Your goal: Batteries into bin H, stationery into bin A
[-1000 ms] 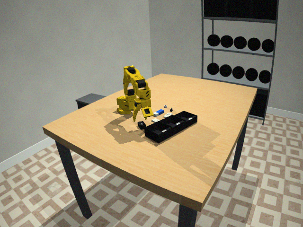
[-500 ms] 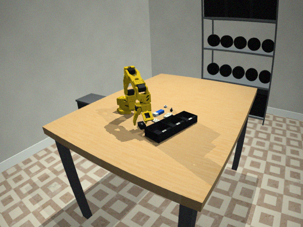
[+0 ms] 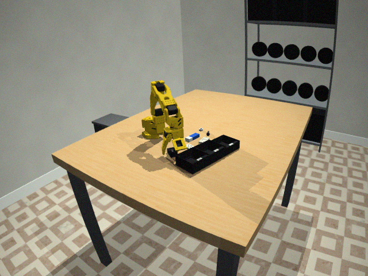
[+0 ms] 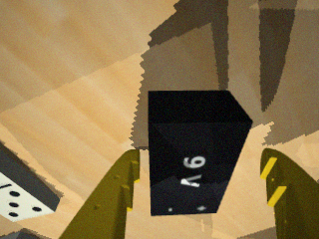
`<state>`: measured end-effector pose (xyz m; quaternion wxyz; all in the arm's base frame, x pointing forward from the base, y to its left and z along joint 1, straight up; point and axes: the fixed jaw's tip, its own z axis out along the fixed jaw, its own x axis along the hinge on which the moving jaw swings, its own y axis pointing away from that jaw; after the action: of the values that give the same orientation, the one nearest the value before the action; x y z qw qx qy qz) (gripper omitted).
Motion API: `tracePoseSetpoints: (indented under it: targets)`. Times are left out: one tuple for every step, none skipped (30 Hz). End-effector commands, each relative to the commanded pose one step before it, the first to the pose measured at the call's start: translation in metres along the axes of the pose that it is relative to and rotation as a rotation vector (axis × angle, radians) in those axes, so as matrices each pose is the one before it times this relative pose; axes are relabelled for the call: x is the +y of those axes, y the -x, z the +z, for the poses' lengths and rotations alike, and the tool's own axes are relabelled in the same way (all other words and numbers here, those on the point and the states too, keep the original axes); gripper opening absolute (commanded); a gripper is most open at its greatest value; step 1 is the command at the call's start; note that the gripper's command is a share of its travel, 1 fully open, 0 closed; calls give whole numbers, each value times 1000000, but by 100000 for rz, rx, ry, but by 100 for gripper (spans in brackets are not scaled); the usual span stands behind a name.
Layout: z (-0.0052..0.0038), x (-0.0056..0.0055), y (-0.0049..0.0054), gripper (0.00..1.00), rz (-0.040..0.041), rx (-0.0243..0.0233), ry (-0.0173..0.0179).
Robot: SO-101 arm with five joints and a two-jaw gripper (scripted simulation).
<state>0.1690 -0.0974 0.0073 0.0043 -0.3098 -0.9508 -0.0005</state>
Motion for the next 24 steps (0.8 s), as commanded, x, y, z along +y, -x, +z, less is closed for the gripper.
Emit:
tracePoseSetpoints:
  targets:
    - [-1825,-1293,2981,30,318,-2109,241]
    - [0,0,0,30,0,0,0]
    - [0,0,0,30,0,0,0]
    - [0,0,0,30,0,0,0]
    - [0,0,0,30,0,0,0]
    - [0,0,0,30,0,0,0]
    - [0,0,0,30,0,0,0]
    - [0,0,0,30,0,0,0]
    - [0,0,0,30,0,0,0]
    - [0,0,0,30,0,0,0]
    - [3,-2,2,30,0,0,2]
    - [0,0,0,30,0,0,0]
    - [0,0,0,30,0,0,0]
    - [0,0,0,30,0,0,0]
    - [0,0,0,29,0,0,0]
    - [0,0,0,29,0,0,0]
    - [0,0,0,29,0,0,0]
    - [0,0,0,28,0,0,0]
    - [0,0,0,28,0,0,0]
    - [0,0,0,27,0,0,0]
    - [0,0,0,27,0,0,0]
    - [0,0,0,26,0,0,0]
    - [0,0,0,25,0,0,0]
    - [0,0,0,24,0,0,0]
